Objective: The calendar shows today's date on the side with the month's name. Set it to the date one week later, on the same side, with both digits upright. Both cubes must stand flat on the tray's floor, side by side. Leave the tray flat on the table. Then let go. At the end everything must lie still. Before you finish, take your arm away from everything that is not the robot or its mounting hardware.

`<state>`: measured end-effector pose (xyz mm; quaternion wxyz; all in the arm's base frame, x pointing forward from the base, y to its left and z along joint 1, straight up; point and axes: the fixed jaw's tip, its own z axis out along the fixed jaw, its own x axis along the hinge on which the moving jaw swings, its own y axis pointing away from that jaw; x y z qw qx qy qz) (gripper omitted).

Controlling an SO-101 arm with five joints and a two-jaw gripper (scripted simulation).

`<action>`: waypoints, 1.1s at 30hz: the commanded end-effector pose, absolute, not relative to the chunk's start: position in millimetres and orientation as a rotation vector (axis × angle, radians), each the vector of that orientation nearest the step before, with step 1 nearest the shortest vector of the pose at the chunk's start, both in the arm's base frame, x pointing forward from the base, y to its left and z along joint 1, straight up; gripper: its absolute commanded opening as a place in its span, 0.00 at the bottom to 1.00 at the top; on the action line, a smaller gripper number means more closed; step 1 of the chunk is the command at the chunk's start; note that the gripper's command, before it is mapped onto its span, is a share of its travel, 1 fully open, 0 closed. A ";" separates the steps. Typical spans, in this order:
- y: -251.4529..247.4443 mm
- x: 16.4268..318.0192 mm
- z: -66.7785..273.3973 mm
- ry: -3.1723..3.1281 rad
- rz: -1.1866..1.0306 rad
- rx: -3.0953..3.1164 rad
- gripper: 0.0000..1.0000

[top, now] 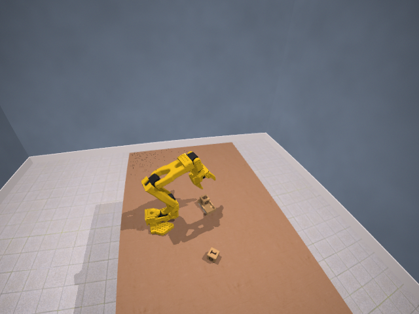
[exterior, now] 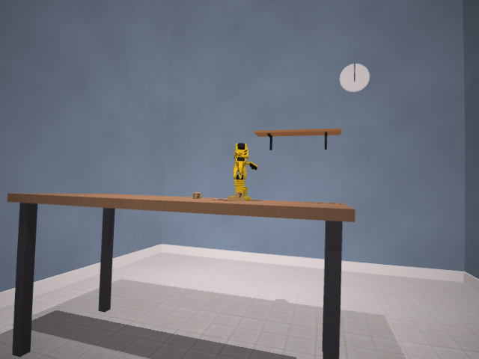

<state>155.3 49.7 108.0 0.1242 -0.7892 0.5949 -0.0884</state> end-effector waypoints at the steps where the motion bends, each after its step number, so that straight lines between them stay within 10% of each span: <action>1: 51.4 156.4 98.8 1.769 -0.204 -2.342 0.35; 33: 49.5 150.6 74.0 1.866 -0.048 -2.471 0.35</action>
